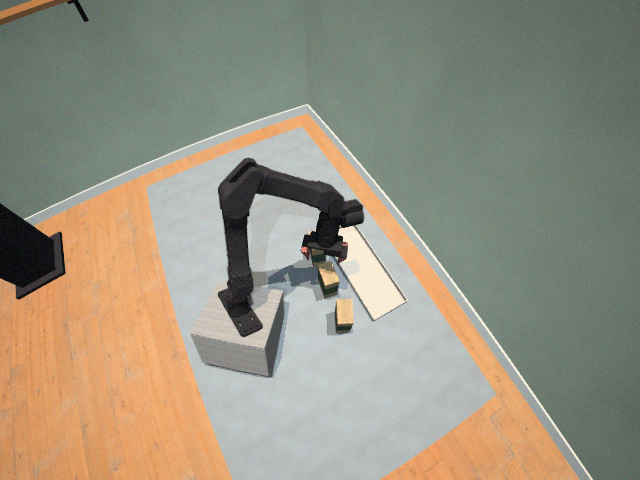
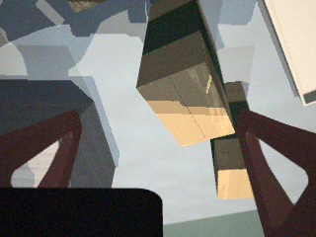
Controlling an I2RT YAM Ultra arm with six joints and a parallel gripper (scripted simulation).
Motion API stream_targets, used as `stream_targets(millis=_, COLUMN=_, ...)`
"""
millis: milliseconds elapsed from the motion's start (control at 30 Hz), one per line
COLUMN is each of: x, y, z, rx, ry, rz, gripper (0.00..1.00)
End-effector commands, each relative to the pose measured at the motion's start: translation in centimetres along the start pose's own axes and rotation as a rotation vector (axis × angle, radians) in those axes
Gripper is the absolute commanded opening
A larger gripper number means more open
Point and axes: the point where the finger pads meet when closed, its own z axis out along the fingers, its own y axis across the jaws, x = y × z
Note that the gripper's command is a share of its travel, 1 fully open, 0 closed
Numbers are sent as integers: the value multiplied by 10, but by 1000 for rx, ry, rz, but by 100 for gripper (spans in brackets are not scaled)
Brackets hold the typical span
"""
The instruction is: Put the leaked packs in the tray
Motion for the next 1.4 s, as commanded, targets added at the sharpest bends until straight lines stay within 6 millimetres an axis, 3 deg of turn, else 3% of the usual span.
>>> stream_targets(millis=0, x=6, y=-25, z=-2, rx=-2, ry=-66, rz=-96, gripper=100)
stream_targets(millis=167, x=36, y=-48, z=0, rx=0, ry=-99, rz=-114, gripper=100)
stream_targets(millis=233, x=36, y=-48, z=0, rx=0, ry=-99, rz=-114, gripper=100)
stream_targets(millis=333, x=64, y=-67, z=1, rx=19, ry=-133, rz=-132, gripper=100)
stream_targets(millis=733, x=135, y=-93, z=2, rx=64, ry=-205, rz=-164, gripper=100)
stream_targets(millis=1033, x=154, y=-99, z=3, rx=88, ry=-222, rz=-174, gripper=100)
stream_targets(millis=1367, x=156, y=-99, z=3, rx=90, ry=-224, rz=-175, gripper=100)
